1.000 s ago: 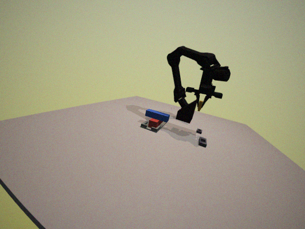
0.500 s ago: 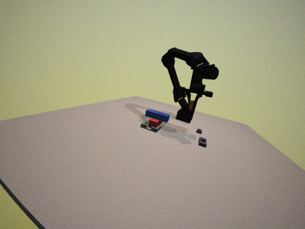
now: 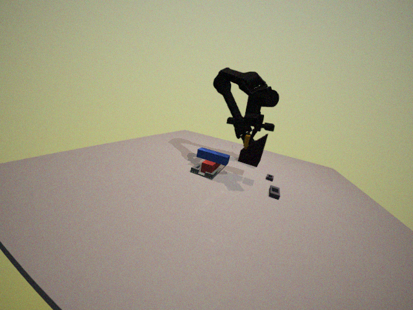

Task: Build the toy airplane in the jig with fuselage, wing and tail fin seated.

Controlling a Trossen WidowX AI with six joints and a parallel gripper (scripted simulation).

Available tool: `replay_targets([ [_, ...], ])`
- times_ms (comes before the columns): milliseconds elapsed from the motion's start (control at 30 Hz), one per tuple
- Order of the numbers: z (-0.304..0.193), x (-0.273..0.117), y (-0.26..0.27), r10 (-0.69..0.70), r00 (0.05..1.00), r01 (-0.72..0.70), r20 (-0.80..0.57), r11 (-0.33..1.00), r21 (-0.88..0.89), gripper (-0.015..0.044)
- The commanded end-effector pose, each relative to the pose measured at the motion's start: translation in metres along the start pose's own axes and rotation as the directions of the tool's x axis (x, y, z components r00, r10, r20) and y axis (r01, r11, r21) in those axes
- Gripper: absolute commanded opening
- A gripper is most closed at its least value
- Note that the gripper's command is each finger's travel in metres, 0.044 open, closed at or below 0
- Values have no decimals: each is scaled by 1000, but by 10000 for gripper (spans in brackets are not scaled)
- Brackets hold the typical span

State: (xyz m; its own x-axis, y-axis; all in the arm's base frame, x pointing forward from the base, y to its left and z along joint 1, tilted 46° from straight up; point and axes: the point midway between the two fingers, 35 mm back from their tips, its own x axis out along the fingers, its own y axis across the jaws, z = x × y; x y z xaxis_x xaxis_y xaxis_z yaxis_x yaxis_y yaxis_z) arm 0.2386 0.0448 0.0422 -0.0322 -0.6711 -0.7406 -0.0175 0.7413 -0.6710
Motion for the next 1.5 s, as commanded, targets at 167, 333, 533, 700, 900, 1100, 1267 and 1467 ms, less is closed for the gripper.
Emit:
replay_targets([
  [167,-1,6,-31,-9,1000,9,8,1000,-8,0],
  [333,-3,10,-47,-15,1000,15,8,1000,-12,0],
  [533,-7,14,-66,-24,1000,24,6,1000,-15,0],
  [700,-11,18,-80,-33,999,33,4,999,-18,0],
  [900,-18,23,-98,-46,999,46,0,999,-22,0],
  [1100,-25,28,-114,-60,998,59,-6,998,-25,0],
  [1267,-26,28,-116,-61,998,61,-7,998,-25,65],
  [1467,-26,28,-116,-61,998,61,-7,998,-25,65],
])
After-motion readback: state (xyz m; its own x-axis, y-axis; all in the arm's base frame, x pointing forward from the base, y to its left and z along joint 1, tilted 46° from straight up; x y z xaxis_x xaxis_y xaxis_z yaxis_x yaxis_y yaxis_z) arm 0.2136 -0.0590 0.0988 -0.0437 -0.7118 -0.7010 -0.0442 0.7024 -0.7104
